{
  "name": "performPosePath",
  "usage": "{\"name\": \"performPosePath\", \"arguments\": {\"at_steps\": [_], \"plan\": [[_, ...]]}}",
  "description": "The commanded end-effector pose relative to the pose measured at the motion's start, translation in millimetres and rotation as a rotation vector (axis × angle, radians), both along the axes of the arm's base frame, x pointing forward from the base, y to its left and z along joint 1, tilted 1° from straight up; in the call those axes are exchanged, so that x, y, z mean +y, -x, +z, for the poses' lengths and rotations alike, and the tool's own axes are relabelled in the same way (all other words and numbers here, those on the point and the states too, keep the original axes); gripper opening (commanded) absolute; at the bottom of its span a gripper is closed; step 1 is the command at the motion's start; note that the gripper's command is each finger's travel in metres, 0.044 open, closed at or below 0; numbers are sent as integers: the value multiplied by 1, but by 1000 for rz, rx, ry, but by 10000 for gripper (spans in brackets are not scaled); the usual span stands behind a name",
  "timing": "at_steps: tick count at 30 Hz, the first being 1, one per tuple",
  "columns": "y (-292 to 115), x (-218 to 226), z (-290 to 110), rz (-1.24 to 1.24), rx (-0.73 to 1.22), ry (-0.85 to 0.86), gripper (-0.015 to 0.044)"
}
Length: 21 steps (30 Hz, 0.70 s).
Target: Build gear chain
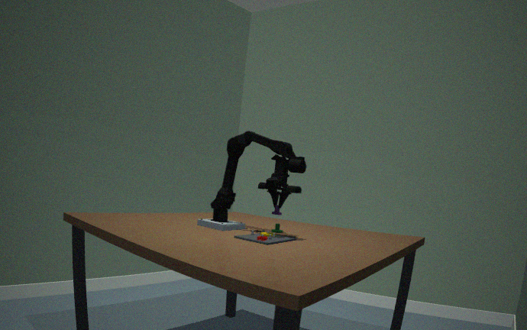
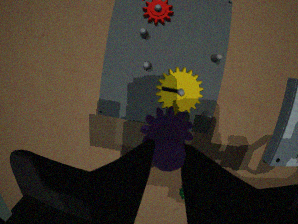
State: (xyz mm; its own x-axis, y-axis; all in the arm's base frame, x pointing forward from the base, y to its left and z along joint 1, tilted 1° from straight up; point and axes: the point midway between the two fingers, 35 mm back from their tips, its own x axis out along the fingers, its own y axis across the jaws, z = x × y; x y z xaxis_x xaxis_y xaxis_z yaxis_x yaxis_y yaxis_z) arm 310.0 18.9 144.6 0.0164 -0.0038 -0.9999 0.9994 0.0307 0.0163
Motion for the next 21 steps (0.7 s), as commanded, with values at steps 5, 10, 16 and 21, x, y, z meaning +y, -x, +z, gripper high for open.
{"name": "performPosePath", "arguments": {"at_steps": [5, 10, 16, 21], "plan": [[-12, -19, -9, 0, -2, 3, 0], [-19, -30, -14, -1, -4, 1, 0], [-26, -45, -21, -1, -7, -2, 0], [-31, -57, -27, -2, -9, -4, 0]]}}
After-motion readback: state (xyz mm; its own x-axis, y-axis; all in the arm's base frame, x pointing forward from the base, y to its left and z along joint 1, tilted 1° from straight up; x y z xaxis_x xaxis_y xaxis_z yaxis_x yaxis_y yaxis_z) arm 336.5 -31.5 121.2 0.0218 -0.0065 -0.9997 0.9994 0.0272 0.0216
